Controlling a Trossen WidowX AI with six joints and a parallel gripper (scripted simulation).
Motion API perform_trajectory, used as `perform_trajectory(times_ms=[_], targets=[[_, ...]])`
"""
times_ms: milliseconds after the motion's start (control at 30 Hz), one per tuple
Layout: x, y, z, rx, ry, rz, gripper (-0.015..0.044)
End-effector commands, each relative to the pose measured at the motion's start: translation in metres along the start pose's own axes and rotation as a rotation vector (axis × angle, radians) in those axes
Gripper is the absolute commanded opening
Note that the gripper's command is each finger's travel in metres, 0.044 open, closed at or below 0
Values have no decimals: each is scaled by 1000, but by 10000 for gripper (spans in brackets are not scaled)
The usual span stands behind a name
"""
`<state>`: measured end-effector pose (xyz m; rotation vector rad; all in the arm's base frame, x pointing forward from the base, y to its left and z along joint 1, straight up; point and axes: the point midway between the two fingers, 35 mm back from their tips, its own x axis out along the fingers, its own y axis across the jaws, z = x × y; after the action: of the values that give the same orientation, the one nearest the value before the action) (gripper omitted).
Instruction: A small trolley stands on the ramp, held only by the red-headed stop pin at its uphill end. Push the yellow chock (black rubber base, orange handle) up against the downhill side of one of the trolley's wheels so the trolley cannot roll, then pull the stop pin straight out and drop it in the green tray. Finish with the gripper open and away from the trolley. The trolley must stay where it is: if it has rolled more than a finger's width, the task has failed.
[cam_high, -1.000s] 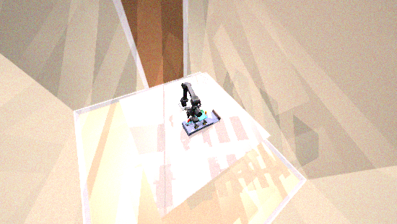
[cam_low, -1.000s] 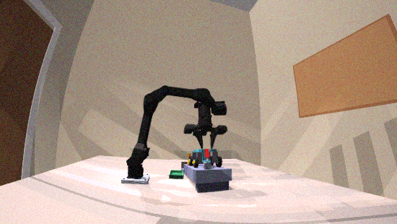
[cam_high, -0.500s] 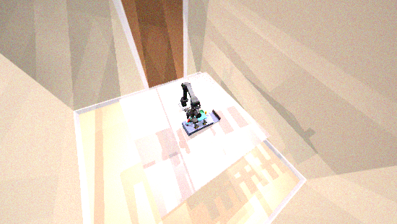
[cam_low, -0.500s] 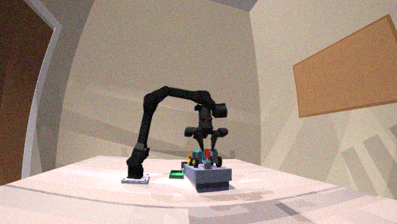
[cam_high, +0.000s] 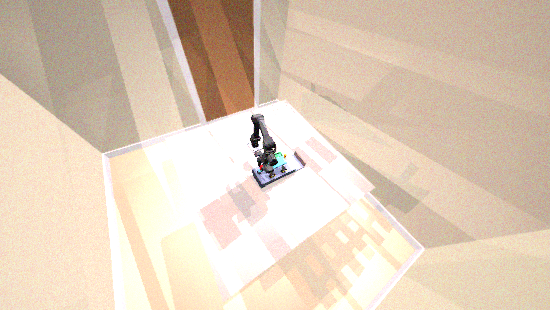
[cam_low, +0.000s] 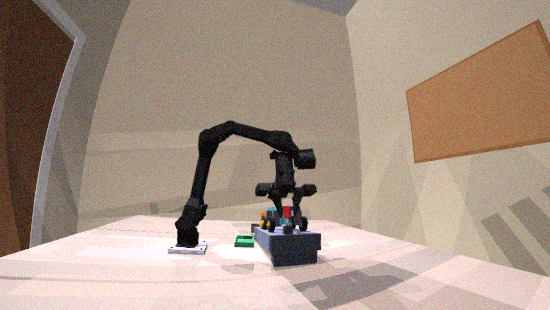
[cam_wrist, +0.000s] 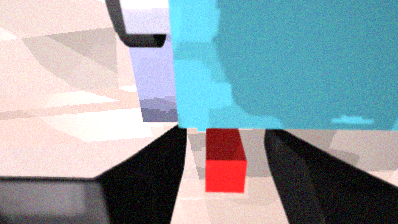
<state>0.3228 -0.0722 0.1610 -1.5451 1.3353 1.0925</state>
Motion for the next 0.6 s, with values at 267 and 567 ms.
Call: perform_trajectory(times_ms=[267, 567], targets=[[3, 1, 0, 0, 0, 2, 72], [3, 1, 0, -1, 0, 2, 0]])
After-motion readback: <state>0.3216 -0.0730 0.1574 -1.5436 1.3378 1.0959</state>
